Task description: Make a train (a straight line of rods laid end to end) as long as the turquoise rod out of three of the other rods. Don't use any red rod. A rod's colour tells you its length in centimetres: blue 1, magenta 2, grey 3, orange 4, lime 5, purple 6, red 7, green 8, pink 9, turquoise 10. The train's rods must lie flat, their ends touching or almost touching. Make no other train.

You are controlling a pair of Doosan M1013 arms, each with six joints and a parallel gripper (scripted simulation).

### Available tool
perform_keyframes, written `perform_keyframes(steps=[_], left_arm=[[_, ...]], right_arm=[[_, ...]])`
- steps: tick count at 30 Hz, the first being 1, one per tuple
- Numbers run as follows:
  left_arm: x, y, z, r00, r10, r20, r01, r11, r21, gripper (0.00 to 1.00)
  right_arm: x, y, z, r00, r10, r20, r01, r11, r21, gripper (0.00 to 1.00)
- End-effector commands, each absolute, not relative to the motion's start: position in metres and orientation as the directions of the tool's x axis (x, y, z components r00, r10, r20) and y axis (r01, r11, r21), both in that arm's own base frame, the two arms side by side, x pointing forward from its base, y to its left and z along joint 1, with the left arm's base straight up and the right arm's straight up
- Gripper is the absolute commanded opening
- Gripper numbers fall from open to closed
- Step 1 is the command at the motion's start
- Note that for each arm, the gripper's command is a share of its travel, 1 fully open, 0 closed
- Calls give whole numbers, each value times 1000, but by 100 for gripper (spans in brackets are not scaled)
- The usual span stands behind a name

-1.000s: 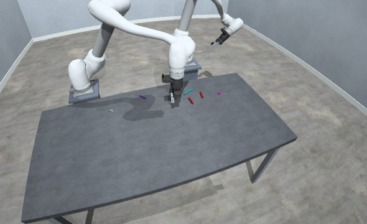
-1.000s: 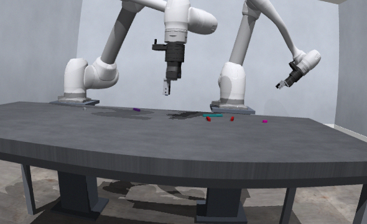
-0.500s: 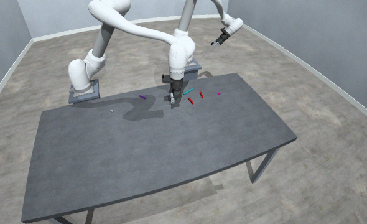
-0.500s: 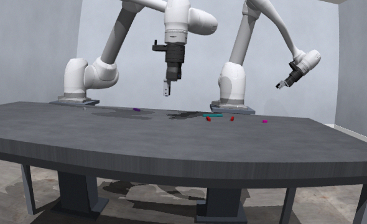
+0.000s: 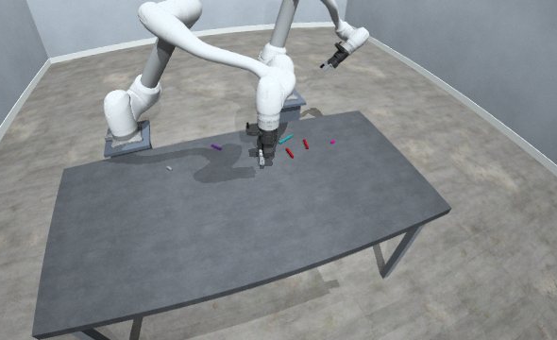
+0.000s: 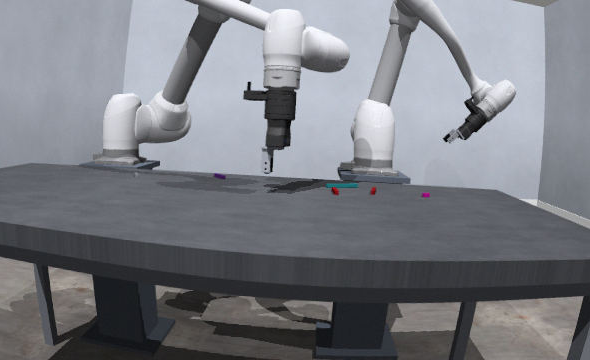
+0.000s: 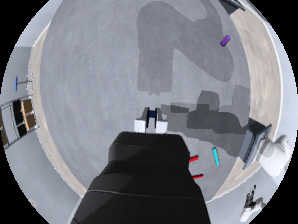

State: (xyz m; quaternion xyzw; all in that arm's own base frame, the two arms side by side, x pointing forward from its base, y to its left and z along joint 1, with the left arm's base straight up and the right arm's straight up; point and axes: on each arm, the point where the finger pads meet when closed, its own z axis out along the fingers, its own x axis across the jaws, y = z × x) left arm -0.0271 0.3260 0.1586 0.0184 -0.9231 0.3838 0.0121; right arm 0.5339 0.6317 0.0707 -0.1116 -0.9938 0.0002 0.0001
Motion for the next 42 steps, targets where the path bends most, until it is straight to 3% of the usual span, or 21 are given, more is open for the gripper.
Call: perform_keyframes(steps=[1,11,42], left_arm=[[-30,323,159,-999,-26,38,-45,707,-706,100],[-30,323,159,-999,-26,38,-45,707,-706,100],[-30,323,159,-999,-26,38,-45,707,-706,100]], right_arm=[[536,630,55,-976,217,0,217,976,0,24],[537,631,32,-976,217,-1,217,976,2,24],[537,631,33,-976,217,-1,217,976,2,24]])
